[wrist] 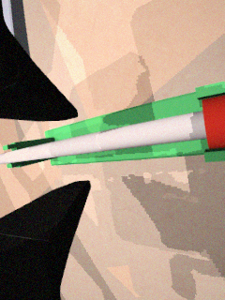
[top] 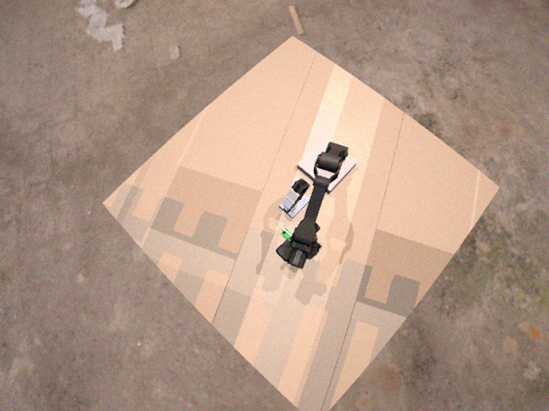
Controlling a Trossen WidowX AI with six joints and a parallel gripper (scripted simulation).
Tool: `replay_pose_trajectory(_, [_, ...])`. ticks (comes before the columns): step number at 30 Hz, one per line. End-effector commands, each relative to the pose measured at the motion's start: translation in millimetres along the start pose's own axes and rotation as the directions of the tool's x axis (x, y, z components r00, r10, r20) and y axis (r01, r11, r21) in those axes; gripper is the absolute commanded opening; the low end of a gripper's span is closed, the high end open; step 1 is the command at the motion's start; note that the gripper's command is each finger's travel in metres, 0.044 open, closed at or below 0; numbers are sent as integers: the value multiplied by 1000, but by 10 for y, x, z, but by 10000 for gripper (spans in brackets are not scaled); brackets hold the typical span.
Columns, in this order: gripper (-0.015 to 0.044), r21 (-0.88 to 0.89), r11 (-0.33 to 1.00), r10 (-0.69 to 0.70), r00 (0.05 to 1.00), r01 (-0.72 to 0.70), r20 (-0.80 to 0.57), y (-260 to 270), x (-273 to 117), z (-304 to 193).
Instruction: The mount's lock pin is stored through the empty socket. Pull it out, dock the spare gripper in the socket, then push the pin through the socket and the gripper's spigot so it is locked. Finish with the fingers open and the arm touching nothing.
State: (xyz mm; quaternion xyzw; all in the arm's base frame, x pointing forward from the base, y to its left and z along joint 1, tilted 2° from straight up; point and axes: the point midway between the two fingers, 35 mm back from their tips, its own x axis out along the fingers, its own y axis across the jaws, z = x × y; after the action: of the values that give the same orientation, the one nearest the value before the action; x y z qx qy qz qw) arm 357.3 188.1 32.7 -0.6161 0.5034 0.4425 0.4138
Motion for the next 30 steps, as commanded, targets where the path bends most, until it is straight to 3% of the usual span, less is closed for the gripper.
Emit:
replay_pose_trajectory(1, [180, -6, 1000, 13, 1000, -13, -2, 23, 117, 25])
replay_pose_trajectory(20, [180, -6, 1000, 13, 1000, -13, -2, 27, 173, 37])
replay_pose_trajectory(27, [0, -6, 1000, 13, 1000, -13, -2, 27, 173, 37])
replay_pose_trajectory(30, [0, -6, 1000, 13, 1000, -13, -2, 27, 173, 37])
